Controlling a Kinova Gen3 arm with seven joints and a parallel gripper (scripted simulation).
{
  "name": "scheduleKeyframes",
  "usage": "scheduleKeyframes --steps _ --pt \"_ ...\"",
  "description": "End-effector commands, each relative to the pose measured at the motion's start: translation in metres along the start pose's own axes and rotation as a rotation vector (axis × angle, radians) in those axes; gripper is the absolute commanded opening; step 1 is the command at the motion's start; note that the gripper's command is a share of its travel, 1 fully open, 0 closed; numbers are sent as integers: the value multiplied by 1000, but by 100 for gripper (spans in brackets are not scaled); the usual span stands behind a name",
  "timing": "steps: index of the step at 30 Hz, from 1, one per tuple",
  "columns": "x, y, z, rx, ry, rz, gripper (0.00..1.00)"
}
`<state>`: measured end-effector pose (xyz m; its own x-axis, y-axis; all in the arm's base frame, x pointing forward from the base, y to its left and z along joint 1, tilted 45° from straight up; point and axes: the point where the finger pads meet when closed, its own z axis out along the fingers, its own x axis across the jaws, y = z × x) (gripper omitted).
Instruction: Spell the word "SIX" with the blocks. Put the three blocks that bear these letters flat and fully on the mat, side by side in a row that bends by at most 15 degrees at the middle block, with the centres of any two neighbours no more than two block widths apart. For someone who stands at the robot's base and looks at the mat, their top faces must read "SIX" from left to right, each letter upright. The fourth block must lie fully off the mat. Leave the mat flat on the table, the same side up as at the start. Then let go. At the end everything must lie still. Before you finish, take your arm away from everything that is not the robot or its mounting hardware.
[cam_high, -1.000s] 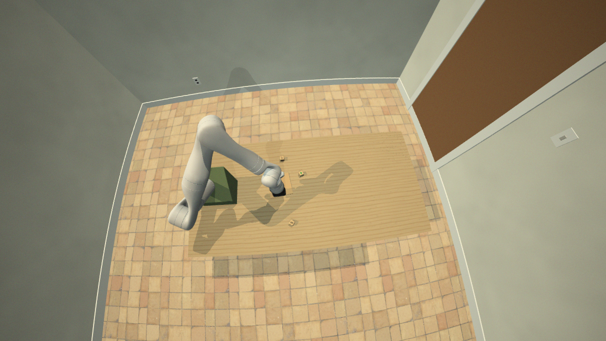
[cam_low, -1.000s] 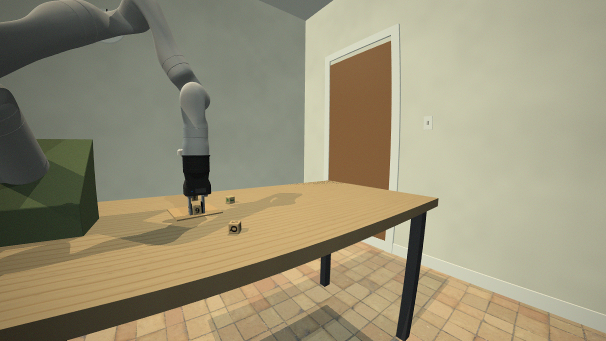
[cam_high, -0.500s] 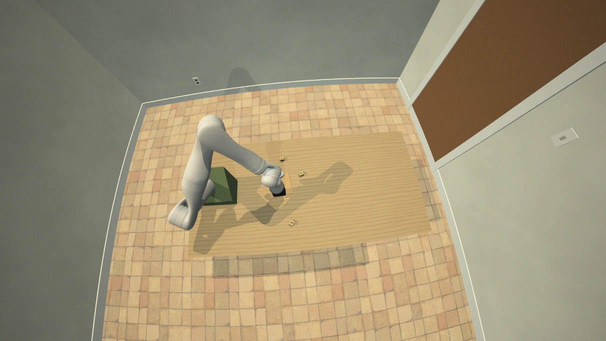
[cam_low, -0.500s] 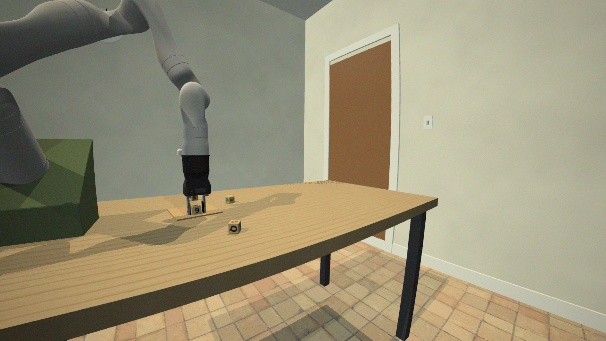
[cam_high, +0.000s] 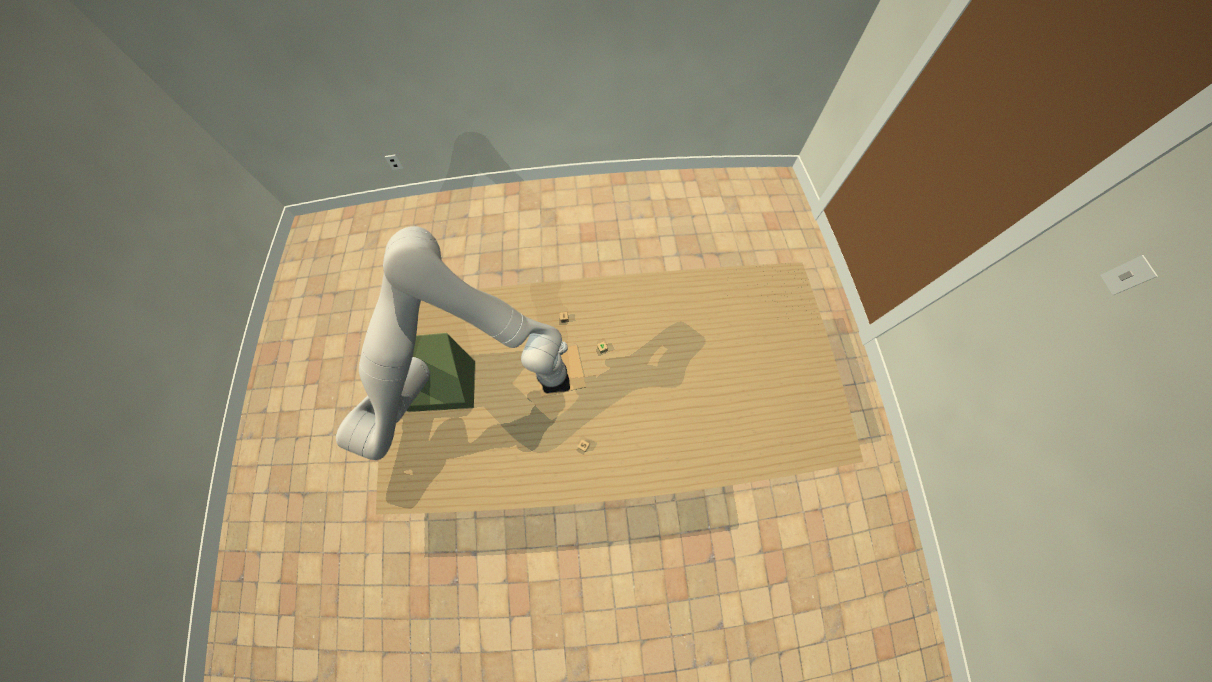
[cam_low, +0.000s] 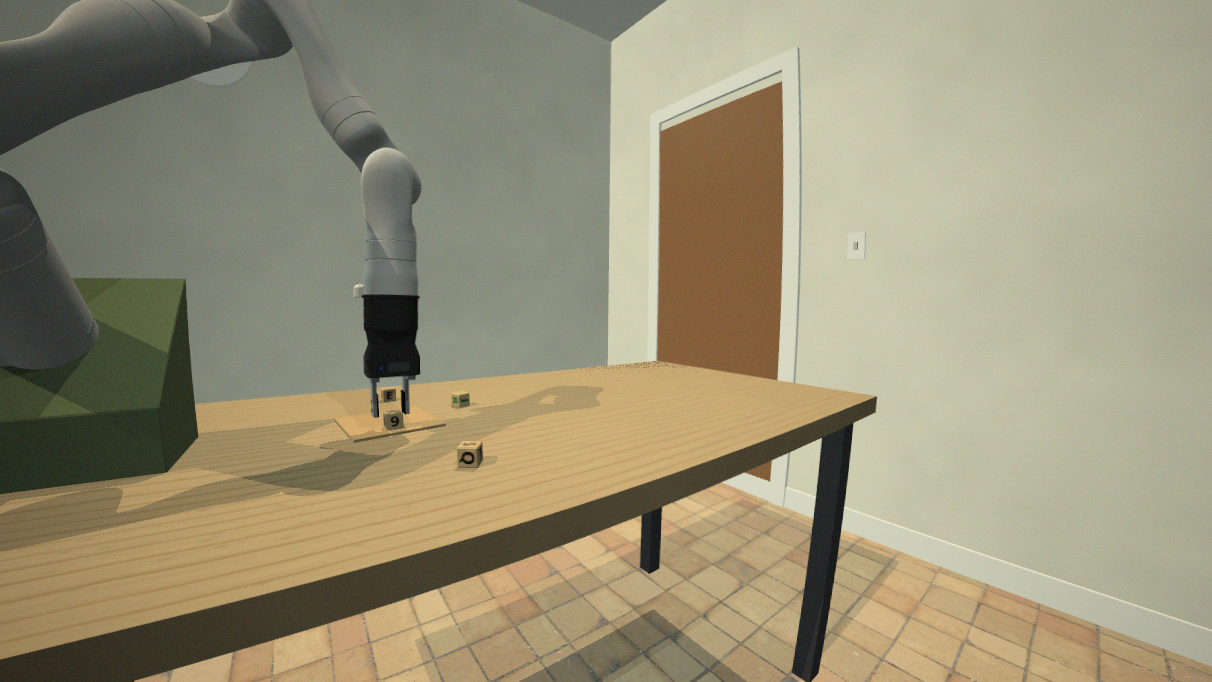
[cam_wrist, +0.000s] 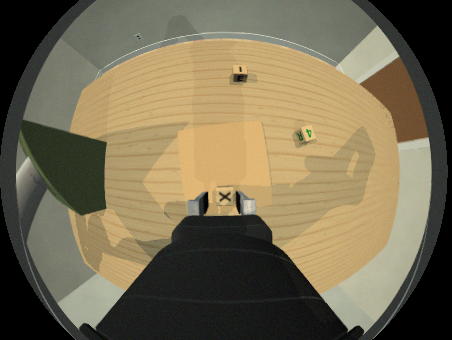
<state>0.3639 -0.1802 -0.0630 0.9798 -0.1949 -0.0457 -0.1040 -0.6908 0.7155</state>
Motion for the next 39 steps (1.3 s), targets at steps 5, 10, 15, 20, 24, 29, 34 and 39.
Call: scheduleKeyframes --steps 5,10,15,20,24,29,34,39 --pt "4 -4 -41 6 18 -7 79" --pt "4 -4 -59 6 18 -7 79" --pt "4 -4 -68 6 18 -7 79" --pt "3 -4 -69 6 18 -7 100" --pt "3 -4 -69 6 18 -7 100" --pt "3 -4 -69 6 18 -7 100" --pt "3 -4 -69 6 18 -7 100" --pt "3 -4 -69 6 18 -7 100"
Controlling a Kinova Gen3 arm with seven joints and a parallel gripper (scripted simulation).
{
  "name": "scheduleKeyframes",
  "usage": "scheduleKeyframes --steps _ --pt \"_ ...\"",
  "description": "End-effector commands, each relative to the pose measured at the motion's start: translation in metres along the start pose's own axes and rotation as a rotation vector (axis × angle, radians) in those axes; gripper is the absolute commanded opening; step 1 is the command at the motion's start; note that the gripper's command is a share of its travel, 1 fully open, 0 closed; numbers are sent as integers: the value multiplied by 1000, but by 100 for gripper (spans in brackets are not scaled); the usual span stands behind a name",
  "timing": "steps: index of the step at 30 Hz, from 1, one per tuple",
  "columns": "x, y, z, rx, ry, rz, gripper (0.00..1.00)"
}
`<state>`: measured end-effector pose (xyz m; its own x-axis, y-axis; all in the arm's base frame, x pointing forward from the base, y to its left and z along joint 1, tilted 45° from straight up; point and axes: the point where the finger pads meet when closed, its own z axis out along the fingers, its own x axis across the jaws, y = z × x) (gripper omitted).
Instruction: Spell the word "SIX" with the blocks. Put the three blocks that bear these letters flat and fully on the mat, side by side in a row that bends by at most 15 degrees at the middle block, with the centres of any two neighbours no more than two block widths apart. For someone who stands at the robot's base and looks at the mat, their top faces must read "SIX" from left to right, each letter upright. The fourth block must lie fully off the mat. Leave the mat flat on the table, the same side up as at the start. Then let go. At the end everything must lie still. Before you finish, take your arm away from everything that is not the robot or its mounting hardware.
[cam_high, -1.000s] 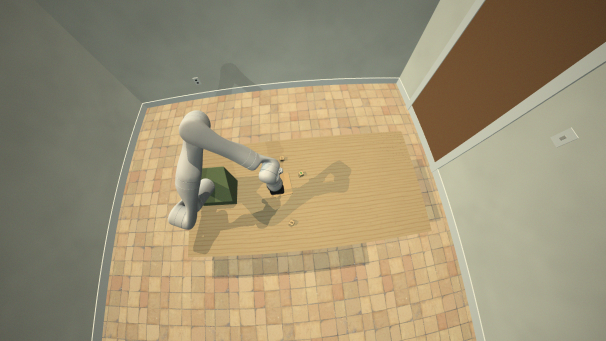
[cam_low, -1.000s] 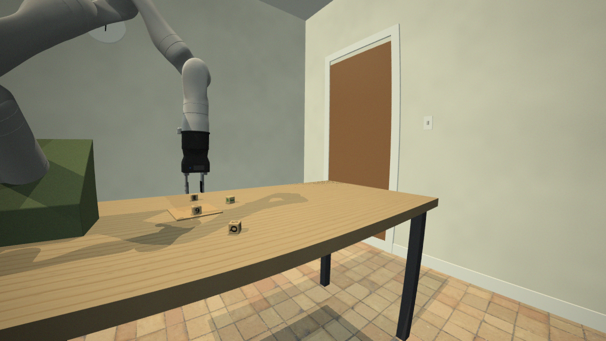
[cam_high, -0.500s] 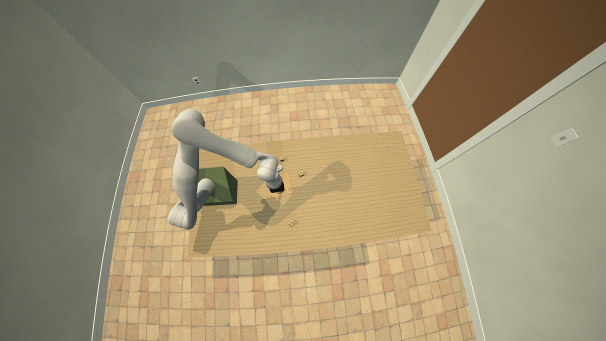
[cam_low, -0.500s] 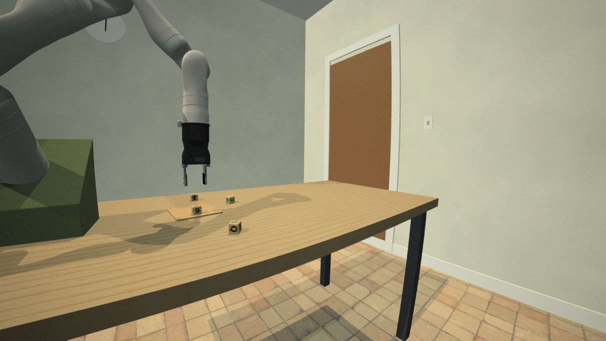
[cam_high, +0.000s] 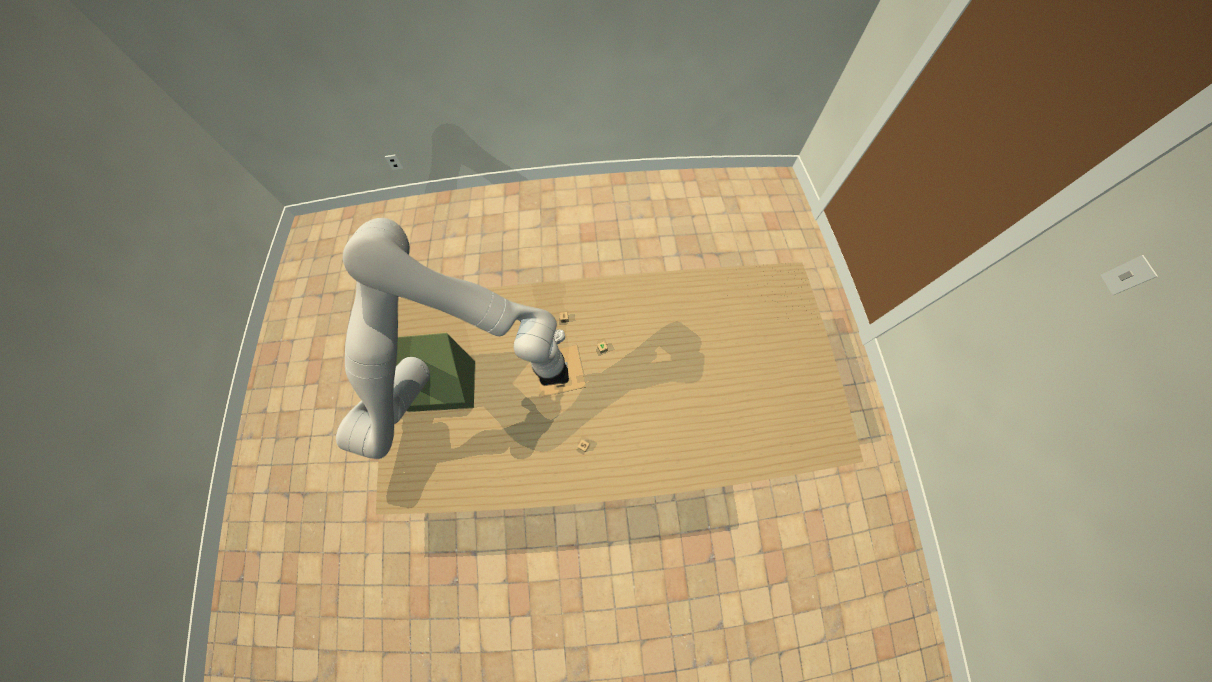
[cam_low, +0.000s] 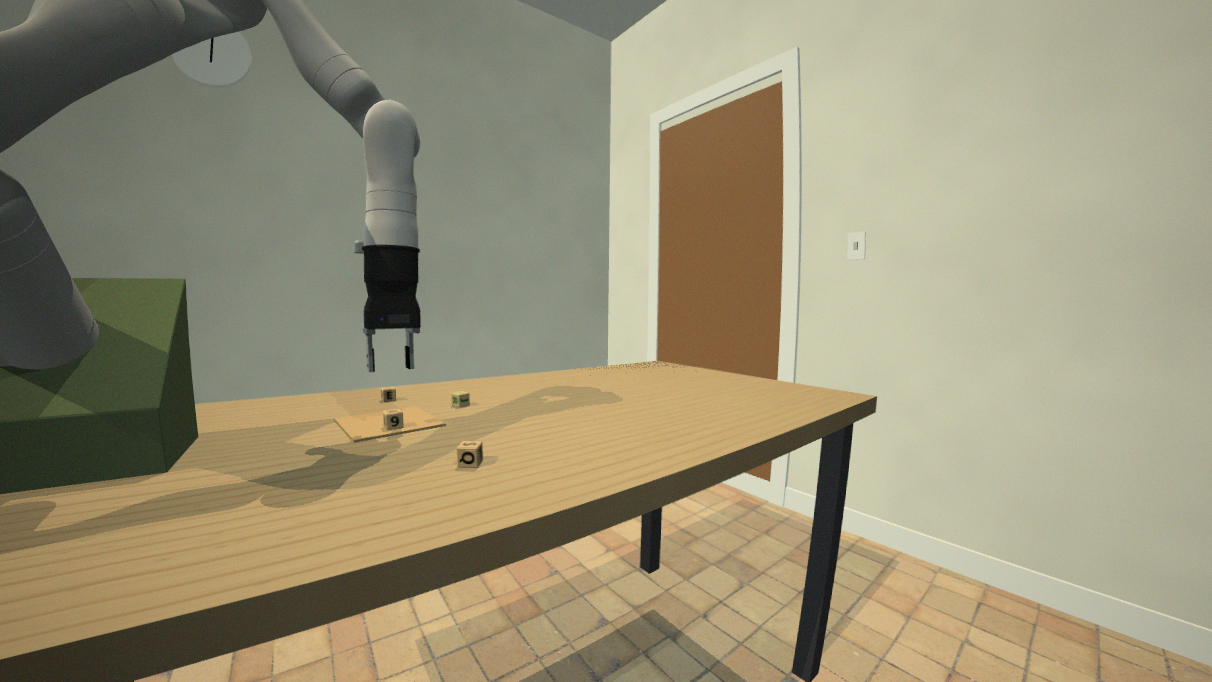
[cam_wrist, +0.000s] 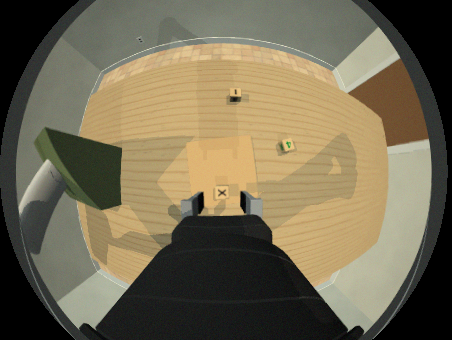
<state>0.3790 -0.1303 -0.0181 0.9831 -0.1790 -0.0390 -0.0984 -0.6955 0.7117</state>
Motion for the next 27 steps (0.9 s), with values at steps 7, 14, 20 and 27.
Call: scheduleKeyframes --steps 7,14,20,27 --pt "3 -8 0 0 0 -51 100" --pt "18 -63 4 -3 -9 -413 100" --pt "27 -119 8 -3 -13 -769 100" --pt "31 -173 9 -2 -8 -1092 100"
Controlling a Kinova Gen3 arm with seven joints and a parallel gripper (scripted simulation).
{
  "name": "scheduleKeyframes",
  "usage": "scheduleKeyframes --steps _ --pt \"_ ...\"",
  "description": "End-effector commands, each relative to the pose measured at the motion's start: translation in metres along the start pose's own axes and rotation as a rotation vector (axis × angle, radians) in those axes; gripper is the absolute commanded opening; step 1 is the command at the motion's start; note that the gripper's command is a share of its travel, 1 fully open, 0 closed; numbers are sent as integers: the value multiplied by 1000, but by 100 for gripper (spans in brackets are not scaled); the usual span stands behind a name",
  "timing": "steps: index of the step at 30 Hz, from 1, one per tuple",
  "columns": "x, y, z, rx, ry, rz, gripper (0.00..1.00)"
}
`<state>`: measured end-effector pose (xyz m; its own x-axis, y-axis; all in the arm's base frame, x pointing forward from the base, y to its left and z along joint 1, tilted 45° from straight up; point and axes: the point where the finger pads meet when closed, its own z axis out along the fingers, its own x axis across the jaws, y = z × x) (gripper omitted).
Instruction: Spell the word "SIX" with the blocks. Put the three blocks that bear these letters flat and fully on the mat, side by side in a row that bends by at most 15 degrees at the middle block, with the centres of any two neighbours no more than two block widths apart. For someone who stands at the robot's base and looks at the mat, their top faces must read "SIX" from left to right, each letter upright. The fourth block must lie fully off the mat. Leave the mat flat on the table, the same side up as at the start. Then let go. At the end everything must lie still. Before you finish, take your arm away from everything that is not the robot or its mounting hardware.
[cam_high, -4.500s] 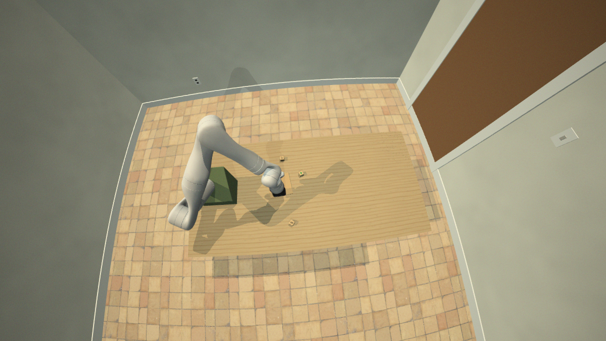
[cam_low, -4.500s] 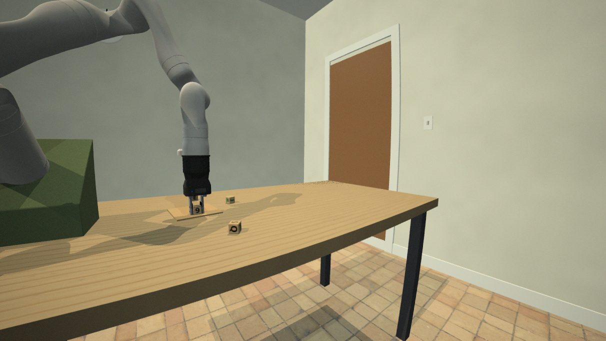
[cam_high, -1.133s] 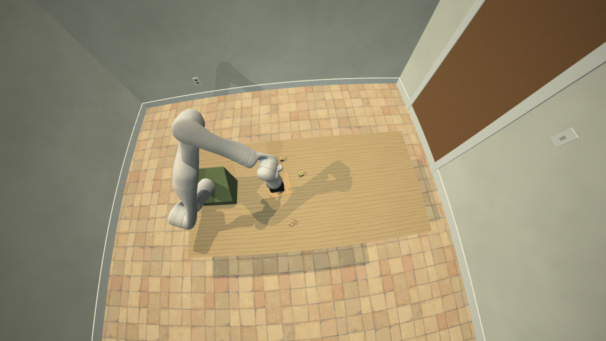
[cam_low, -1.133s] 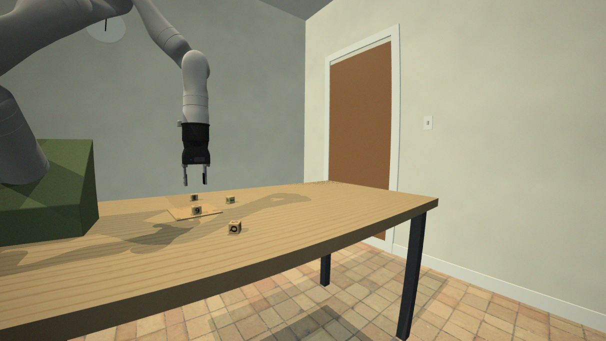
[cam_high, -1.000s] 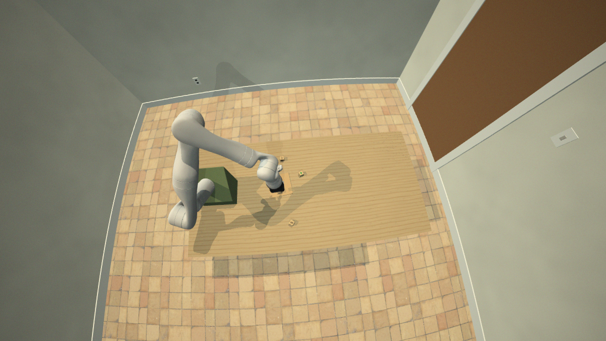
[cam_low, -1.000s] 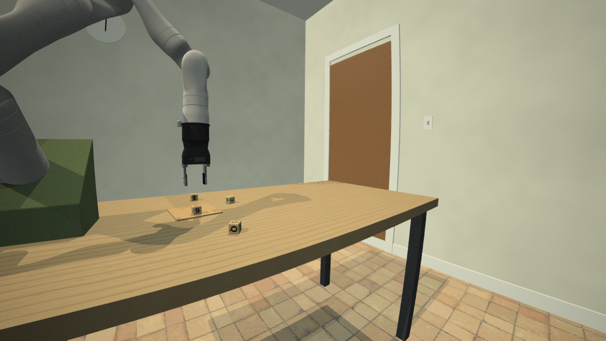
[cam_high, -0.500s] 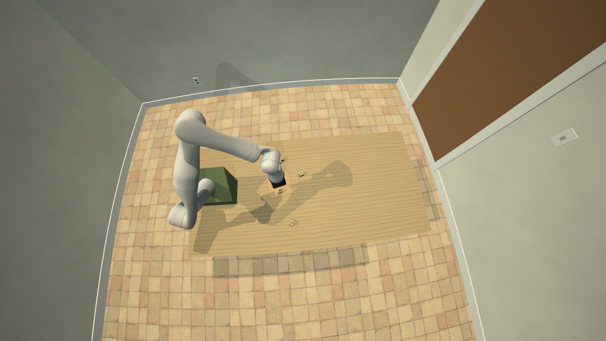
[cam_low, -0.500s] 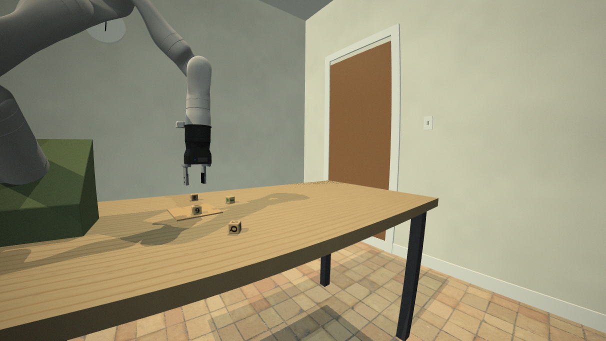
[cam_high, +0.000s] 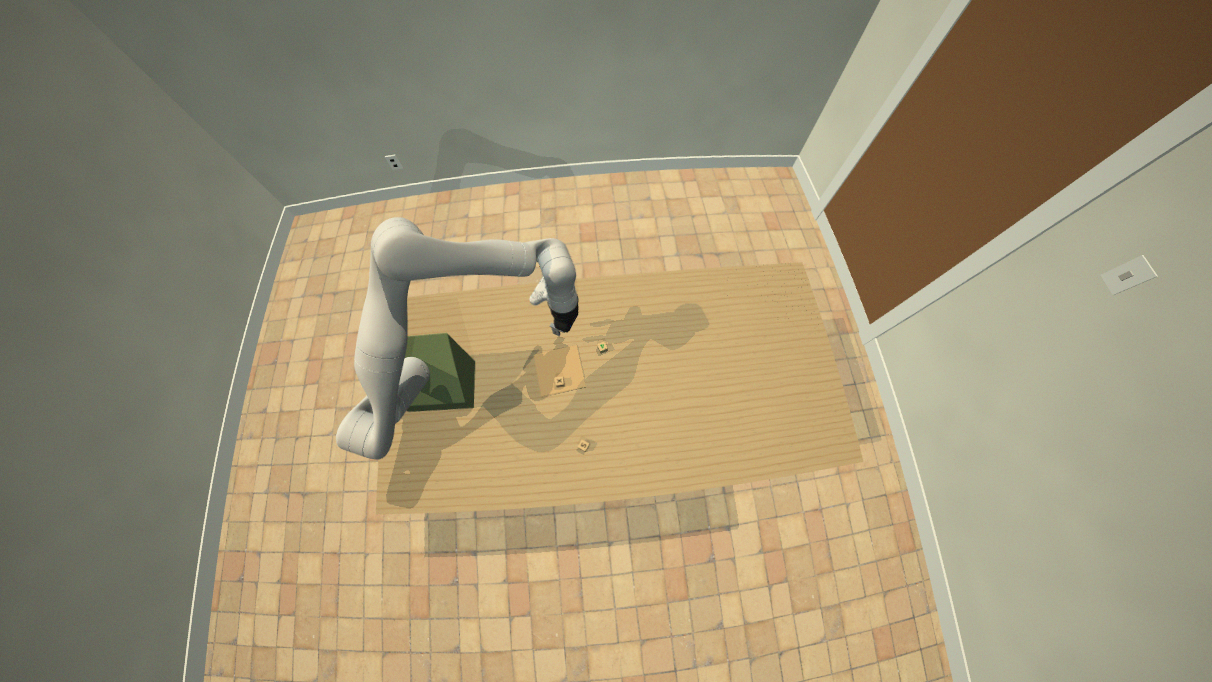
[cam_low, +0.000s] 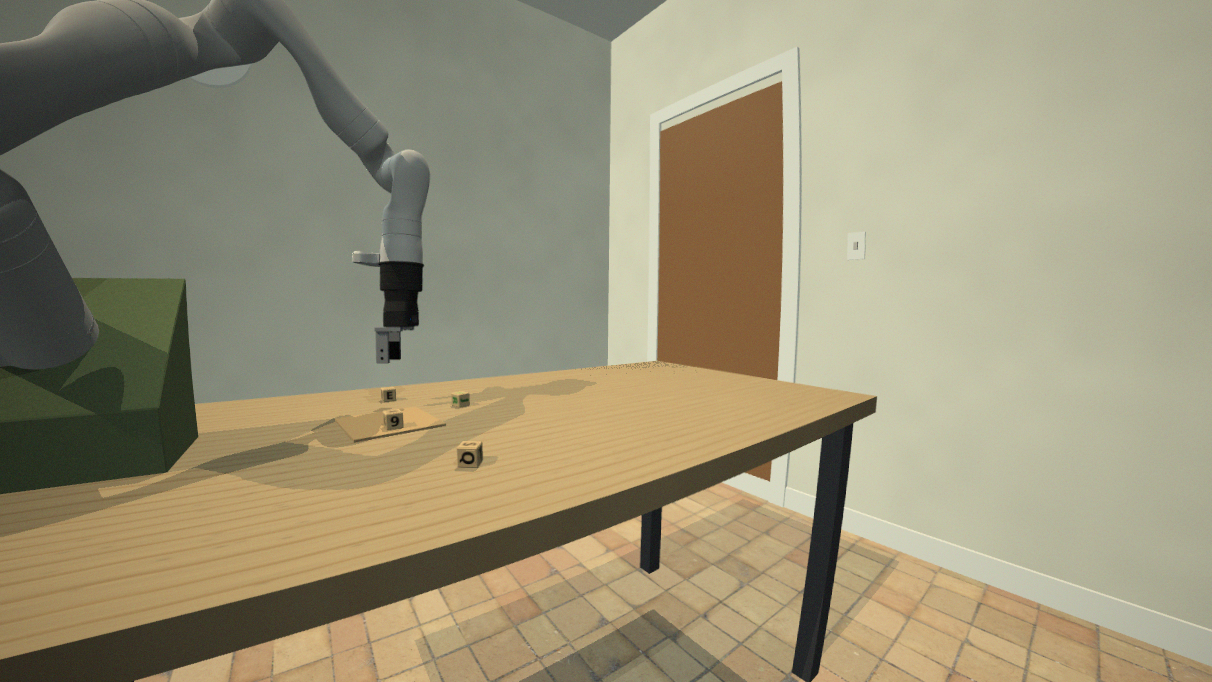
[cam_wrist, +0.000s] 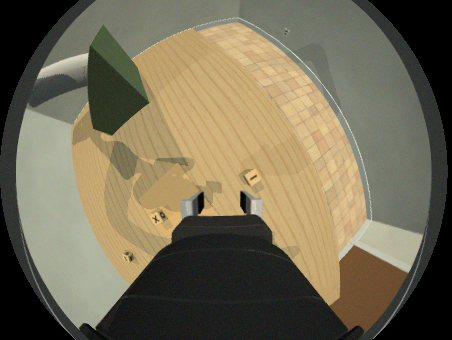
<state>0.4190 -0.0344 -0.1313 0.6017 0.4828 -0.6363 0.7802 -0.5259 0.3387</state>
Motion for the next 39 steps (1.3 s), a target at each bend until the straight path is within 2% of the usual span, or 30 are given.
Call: scheduleKeyframes --steps 1,5,8,39 --pt "28 -11 3 -7 11 -131 100" --pt "49 -23 2 -11 16 -270 100" --pt "55 -27 2 -12 18 -310 100" --pt "55 -27 2 -12 18 -313 100"
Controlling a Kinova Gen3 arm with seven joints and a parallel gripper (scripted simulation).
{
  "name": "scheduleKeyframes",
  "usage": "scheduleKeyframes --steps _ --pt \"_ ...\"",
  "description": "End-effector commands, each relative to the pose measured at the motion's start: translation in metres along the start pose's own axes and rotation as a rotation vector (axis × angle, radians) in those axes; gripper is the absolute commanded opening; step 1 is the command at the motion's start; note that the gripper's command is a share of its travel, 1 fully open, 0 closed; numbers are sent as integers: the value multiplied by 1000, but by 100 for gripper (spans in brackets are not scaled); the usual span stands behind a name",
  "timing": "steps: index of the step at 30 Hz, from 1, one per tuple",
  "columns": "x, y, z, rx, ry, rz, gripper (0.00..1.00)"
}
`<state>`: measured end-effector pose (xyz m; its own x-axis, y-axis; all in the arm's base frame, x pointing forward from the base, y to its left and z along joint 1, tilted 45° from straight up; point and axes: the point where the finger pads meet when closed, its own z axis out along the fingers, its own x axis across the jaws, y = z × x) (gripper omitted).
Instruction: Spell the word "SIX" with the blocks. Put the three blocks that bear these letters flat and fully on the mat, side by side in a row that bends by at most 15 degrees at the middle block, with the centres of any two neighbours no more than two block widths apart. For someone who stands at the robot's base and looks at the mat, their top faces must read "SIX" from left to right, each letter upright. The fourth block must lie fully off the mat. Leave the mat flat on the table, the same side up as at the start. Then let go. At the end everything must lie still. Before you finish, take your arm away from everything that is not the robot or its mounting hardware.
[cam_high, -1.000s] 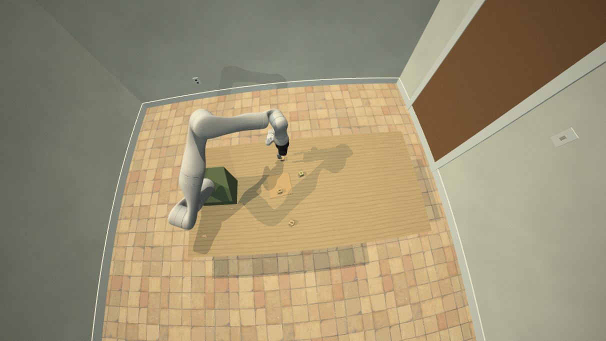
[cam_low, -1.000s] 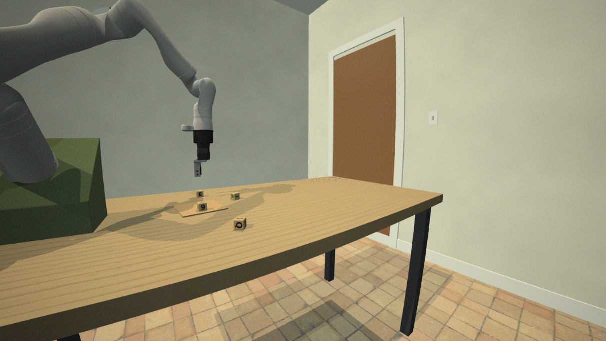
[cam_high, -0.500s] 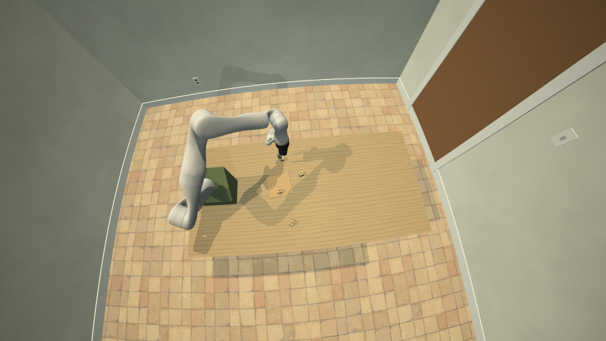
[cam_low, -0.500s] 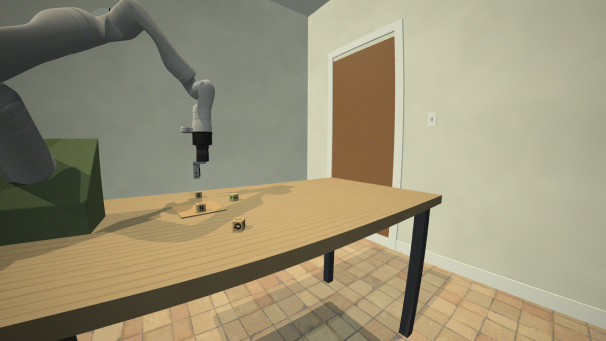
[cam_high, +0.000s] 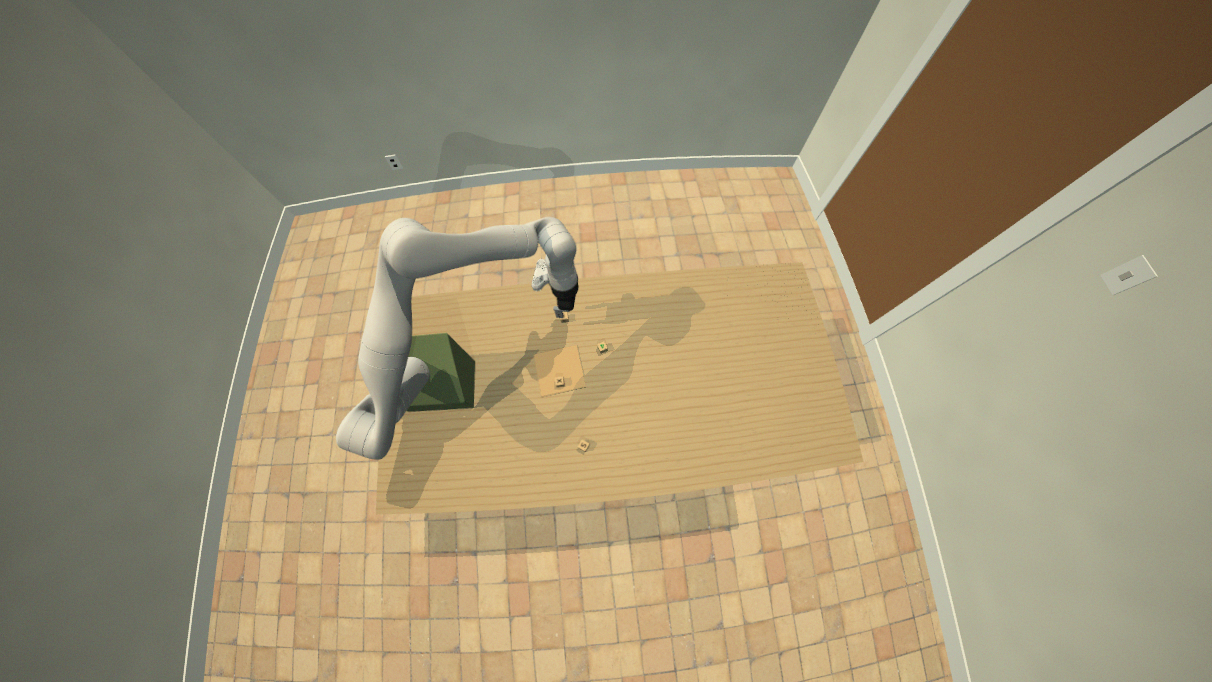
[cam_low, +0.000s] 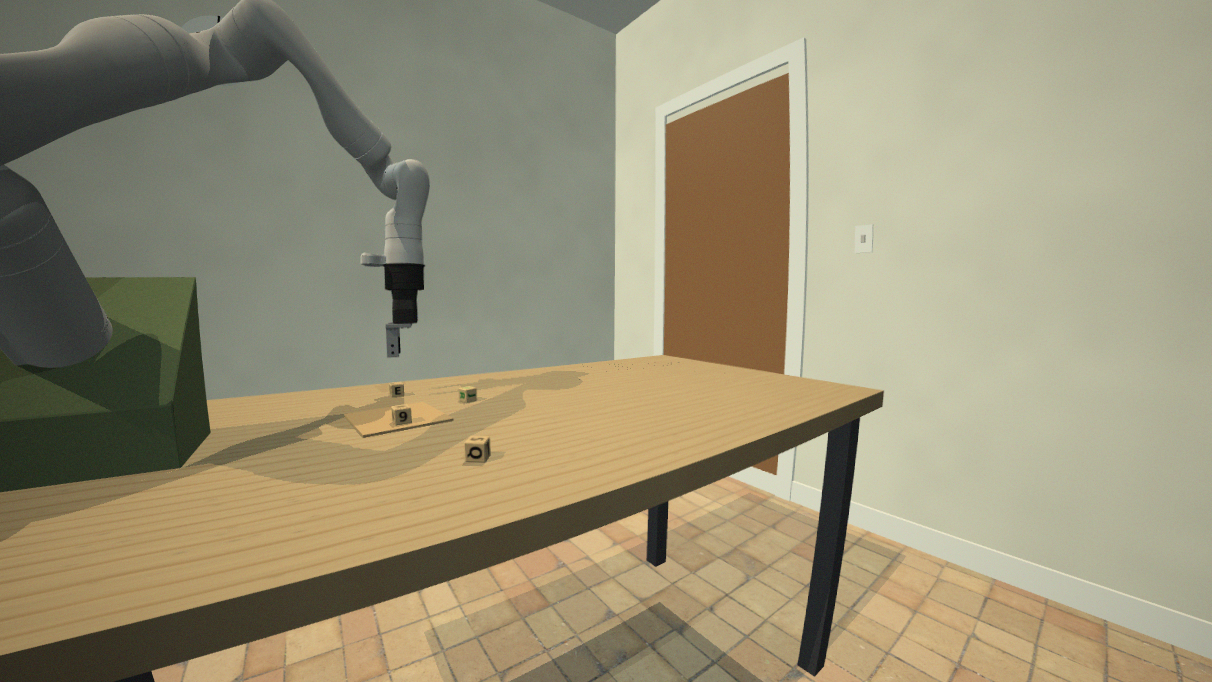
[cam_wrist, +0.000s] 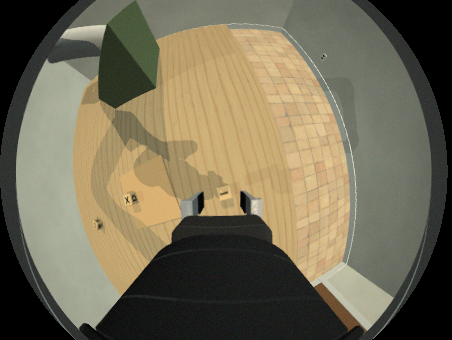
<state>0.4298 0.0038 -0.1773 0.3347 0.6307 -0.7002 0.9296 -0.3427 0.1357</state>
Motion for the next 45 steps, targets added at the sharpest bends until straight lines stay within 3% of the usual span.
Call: scheduleKeyframes --steps 1,25,45 --pt "1 0 -1 -2 2 0 100" --pt "1 1 5 -1 2 -1 100" --pt "1 1 31 -1 2 -1 100"
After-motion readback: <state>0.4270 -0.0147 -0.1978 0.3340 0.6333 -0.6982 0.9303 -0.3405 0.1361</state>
